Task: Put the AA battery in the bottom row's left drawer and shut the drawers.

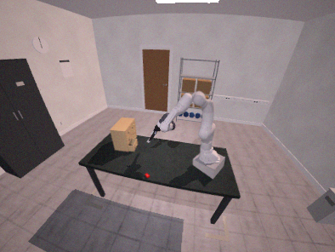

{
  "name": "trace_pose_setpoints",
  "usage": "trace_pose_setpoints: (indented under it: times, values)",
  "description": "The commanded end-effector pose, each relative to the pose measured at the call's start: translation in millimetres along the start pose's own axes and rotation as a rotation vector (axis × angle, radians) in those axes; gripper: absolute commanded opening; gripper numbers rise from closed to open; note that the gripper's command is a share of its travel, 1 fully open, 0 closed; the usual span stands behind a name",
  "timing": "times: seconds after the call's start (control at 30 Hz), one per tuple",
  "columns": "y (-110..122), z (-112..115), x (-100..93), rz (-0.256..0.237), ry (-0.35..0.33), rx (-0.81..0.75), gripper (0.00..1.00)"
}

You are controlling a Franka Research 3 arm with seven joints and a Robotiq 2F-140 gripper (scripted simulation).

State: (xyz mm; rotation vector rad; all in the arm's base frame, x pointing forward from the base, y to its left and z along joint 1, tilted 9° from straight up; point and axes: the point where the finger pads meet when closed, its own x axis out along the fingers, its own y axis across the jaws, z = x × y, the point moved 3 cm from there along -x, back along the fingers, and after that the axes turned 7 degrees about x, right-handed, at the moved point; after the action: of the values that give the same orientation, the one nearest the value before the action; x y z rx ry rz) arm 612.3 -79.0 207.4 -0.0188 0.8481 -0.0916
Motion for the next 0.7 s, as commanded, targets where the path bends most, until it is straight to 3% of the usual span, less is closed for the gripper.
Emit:
trace_pose_setpoints:
  times: [0.0,0.2,0.67]
  values:
    - [-5,3,2.3,0.08,-0.108,-0.022,1.0]
    - [-5,4,8.3,0.084,-0.154,-0.02,1.0]
    - [-3,3,40.2,0.114,-0.377,-0.013,1.0]
